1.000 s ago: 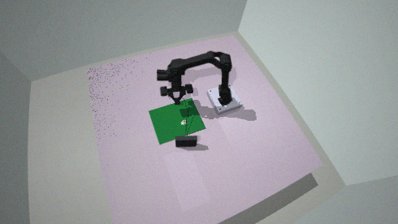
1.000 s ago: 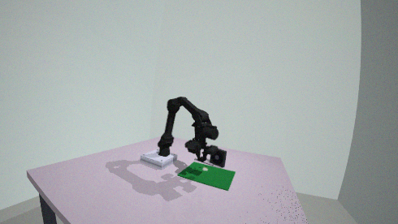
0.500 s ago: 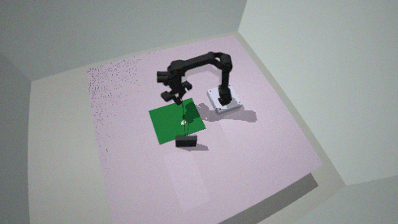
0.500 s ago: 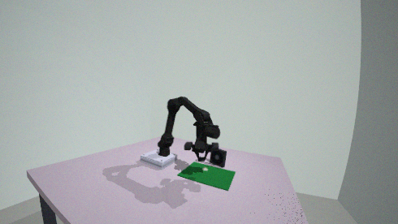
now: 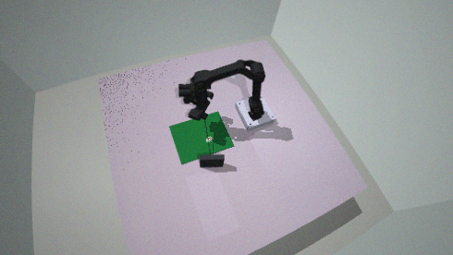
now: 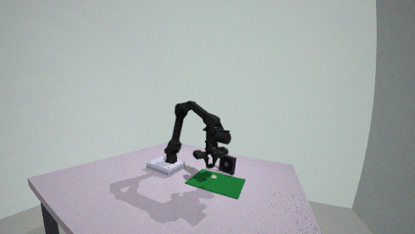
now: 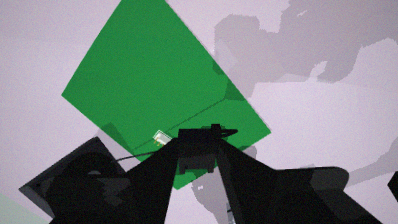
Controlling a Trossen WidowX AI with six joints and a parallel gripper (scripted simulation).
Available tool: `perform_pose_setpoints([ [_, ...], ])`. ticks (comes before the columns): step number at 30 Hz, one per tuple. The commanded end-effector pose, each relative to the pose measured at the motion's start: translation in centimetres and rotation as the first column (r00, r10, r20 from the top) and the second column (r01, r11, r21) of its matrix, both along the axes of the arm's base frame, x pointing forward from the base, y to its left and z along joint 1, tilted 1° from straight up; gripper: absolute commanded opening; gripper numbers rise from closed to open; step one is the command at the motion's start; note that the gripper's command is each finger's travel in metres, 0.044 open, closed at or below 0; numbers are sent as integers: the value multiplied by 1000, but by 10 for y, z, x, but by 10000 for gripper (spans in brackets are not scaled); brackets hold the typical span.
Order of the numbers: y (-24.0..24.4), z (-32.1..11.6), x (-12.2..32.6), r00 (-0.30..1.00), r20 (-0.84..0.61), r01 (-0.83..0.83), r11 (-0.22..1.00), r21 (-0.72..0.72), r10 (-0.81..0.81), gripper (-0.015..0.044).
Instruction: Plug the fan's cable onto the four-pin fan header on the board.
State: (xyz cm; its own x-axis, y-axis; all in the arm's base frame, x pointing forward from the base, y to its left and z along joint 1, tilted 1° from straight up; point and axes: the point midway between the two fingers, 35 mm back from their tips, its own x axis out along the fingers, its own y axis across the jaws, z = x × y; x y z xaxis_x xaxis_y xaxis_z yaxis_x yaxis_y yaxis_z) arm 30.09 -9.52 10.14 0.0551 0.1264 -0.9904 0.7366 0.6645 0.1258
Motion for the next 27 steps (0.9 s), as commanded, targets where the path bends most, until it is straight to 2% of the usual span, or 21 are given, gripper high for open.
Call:
perform_pose_setpoints([
  [1, -2, 0, -1, 989, 4, -147, 989, -34, 147, 0],
  [13, 2, 1, -1, 847, 3, -530, 843, -91, 532, 0],
  [27, 5, 1, 0, 502, -36, -860, 494, -133, 864, 0],
])
